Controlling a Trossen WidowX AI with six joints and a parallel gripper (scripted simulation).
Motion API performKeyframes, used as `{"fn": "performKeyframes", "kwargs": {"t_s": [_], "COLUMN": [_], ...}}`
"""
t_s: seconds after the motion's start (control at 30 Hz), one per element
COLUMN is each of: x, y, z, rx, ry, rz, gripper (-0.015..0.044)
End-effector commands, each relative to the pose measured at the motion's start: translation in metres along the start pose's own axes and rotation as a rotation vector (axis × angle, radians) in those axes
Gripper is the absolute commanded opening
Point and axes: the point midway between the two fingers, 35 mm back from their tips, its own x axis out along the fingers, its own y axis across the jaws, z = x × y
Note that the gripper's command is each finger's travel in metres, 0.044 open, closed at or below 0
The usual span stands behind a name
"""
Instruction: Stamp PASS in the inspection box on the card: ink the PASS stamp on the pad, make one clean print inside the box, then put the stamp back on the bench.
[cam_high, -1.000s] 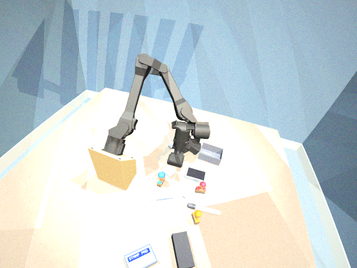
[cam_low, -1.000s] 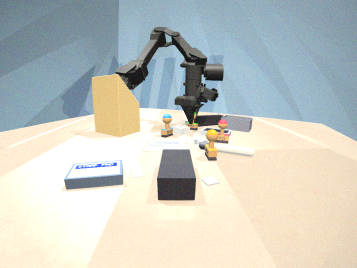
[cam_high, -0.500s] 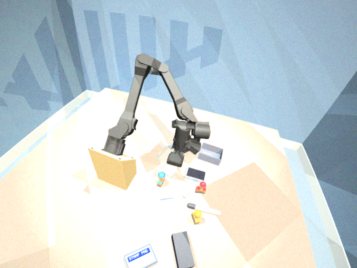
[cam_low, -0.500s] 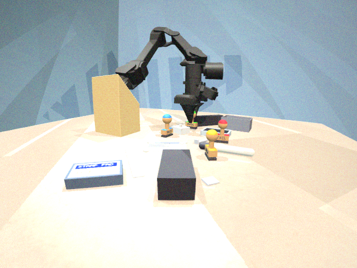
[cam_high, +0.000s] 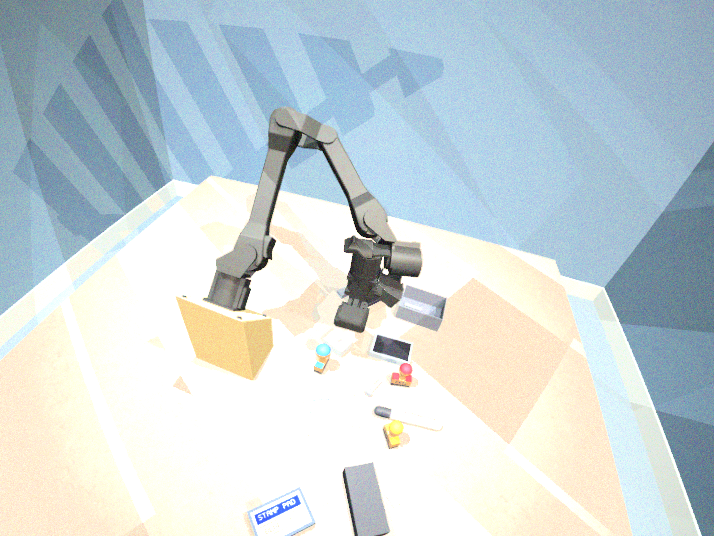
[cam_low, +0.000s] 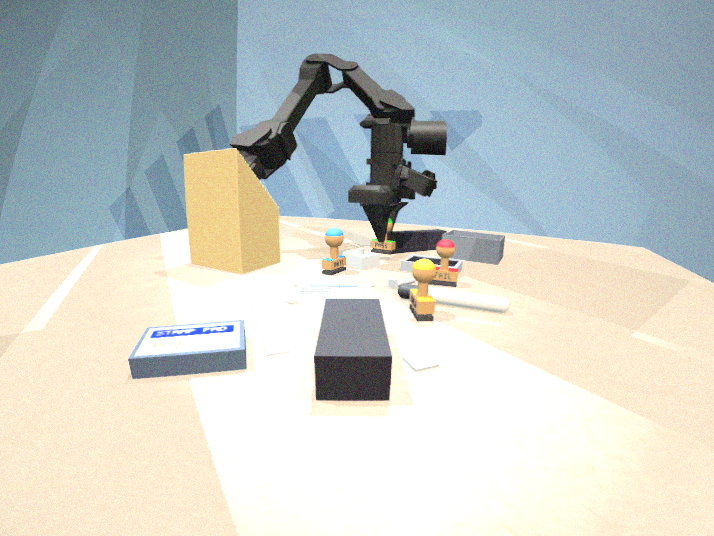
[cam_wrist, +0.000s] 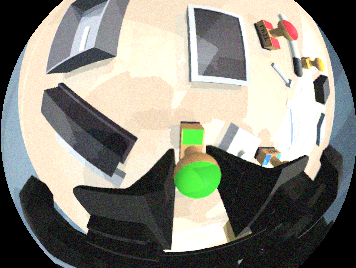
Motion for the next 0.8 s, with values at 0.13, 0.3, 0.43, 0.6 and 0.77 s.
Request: {"fn": "performKeyframes", "kwargs": {"t_s": [0.13,0.3,0.43,0.6,0.77], "x": [-0.005,-0.007,-0.009,-0.011,-0.014], "y": [0.001,0.001,0.001,0.000,0.000], "z": [0.002,0.002,0.002,0.003,0.003], "rx": [-0.009,-0.009,-0.009,-0.009,-0.009], "ry": [-0.005,-0.005,-0.005,-0.005,-0.004], "rz": [0.004,0.004,0.005,0.005,0.006], "gripper": [0.0000,0.0000,0.0000,0.0000,0.0000]}}
